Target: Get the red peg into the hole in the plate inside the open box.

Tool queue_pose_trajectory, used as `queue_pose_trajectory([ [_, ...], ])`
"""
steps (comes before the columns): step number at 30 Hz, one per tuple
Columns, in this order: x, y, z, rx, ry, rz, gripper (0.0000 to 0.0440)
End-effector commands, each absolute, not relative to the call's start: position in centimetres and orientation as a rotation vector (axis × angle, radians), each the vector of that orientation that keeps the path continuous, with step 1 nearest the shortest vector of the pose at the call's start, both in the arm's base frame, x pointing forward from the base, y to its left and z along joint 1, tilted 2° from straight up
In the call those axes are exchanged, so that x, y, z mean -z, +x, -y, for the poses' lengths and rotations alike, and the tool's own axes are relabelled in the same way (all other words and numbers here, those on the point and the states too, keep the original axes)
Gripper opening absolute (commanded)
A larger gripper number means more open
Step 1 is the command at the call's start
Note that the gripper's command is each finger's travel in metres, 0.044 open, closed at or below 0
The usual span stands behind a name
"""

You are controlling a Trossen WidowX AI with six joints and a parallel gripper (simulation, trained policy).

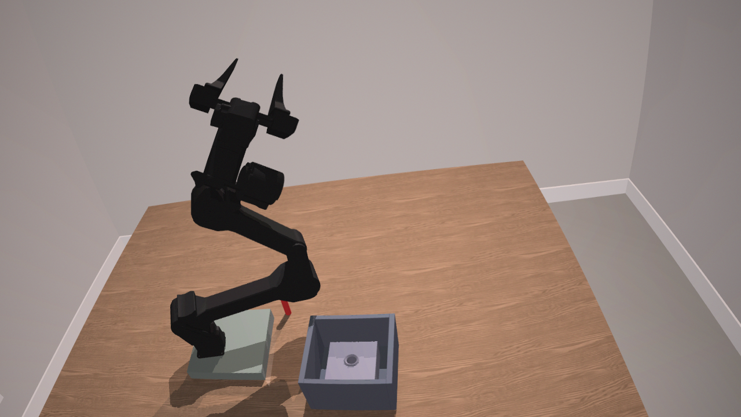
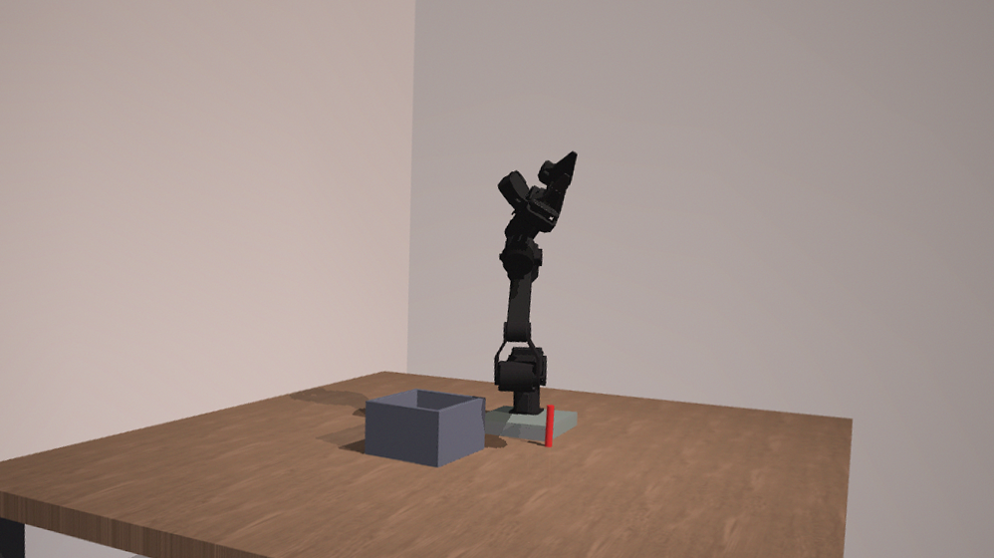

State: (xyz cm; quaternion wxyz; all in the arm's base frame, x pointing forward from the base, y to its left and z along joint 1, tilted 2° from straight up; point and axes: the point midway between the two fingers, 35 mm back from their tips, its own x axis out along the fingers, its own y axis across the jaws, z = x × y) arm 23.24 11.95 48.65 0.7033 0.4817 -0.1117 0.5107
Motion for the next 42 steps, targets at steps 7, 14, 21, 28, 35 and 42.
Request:
queue_pose_trajectory([
  [7, -50.9, 18.0, -14.0, -1.37, 1.094, 0.265, 0.044],
  [14, -52.7, 12.2, -14.7, -1.621, 1.125, 0.273, 0.044],
  [21, -53.9, 6.4, -14.1, -1.873, 1.148, 0.277, 0.044],
  [28, -54.5, 0.9, -12.1, -2.126, 1.163, 0.288, 0.044],
  [35, -54.6, -4.0, -8.9, -2.379, 1.169, 0.309, 0.044],
  [42, -54.0, -7.8, -4.7, -2.632, 1.166, 0.348, 0.044],
])
